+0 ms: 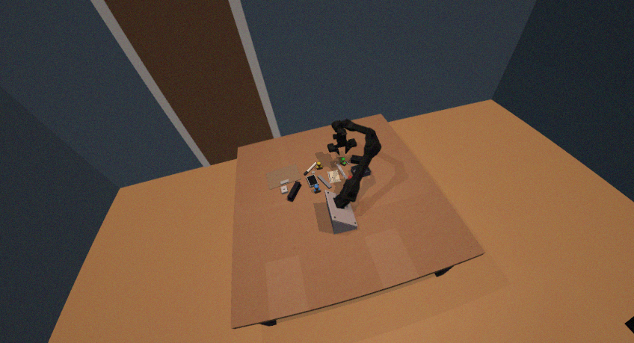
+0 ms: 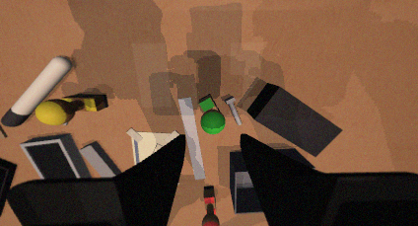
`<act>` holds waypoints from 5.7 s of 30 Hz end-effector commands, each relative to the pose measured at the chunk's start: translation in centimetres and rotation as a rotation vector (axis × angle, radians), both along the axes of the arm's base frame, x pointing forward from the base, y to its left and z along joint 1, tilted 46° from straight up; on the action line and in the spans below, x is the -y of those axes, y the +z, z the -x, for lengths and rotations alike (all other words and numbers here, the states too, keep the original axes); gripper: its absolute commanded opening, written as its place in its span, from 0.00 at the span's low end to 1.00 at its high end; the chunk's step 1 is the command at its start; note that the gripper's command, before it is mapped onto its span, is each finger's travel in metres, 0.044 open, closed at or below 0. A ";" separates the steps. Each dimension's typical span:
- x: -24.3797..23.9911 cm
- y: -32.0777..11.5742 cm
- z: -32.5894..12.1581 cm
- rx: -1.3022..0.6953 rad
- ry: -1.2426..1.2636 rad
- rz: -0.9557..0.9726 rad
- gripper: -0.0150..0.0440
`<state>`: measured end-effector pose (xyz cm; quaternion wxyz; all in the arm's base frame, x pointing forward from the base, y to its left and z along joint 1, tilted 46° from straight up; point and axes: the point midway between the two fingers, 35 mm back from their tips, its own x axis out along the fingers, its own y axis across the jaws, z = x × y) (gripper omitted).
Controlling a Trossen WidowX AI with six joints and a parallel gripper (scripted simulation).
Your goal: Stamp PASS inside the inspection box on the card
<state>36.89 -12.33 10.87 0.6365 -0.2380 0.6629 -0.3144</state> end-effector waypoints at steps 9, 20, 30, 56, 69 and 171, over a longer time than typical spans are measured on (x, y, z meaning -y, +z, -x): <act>1.3 -1.2 0.2 -0.014 0.002 0.003 0.63; 2.7 -2.4 0.4 -0.013 0.002 0.003 0.63; 3.9 -3.5 0.6 -0.014 0.002 0.004 0.63; 5.5 -4.8 0.9 -0.004 0.000 0.004 0.50; 5.4 -4.8 0.9 -0.004 0.000 0.004 0.25; 1.8 -1.4 0.3 -0.004 0.000 0.001 0.25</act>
